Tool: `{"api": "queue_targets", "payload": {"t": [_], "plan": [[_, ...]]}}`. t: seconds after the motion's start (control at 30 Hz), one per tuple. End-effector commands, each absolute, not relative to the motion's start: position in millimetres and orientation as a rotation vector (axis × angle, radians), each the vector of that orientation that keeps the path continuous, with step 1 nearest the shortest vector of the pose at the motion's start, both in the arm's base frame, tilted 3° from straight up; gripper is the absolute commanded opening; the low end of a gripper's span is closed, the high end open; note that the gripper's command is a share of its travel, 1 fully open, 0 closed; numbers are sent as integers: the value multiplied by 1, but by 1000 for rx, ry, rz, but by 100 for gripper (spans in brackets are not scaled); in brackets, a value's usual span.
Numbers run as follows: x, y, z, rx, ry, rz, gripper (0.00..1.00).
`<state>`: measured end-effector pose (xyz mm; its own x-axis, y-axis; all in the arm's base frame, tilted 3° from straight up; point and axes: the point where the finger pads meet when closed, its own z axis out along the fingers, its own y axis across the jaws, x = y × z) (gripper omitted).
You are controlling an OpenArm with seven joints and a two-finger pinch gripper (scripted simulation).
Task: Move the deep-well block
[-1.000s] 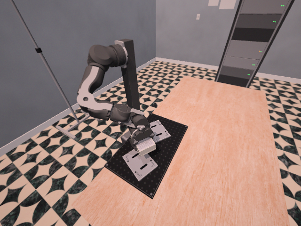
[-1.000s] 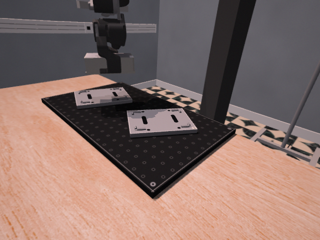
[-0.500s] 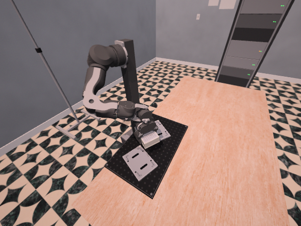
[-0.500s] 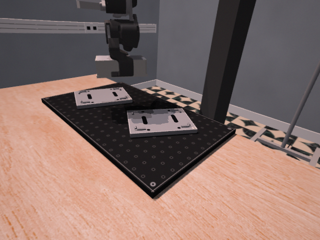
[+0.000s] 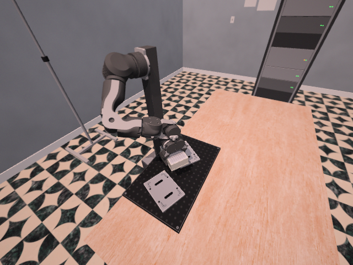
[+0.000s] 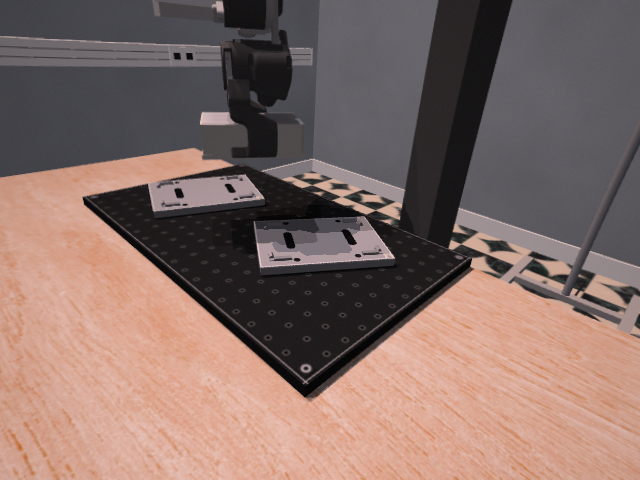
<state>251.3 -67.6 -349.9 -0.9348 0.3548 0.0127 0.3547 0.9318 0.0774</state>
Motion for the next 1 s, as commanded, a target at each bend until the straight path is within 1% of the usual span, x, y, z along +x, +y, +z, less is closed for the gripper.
{"api": "queue_targets", "payload": {"t": [0.0,0.4,0.57,0.97], "plan": [[248,-62,-350,599,3076,92,0],[248,-62,-350,599,3076,92,0],[236,-23,-348,599,3076,93,0],[236,-23,-348,599,3076,93,0]]}}
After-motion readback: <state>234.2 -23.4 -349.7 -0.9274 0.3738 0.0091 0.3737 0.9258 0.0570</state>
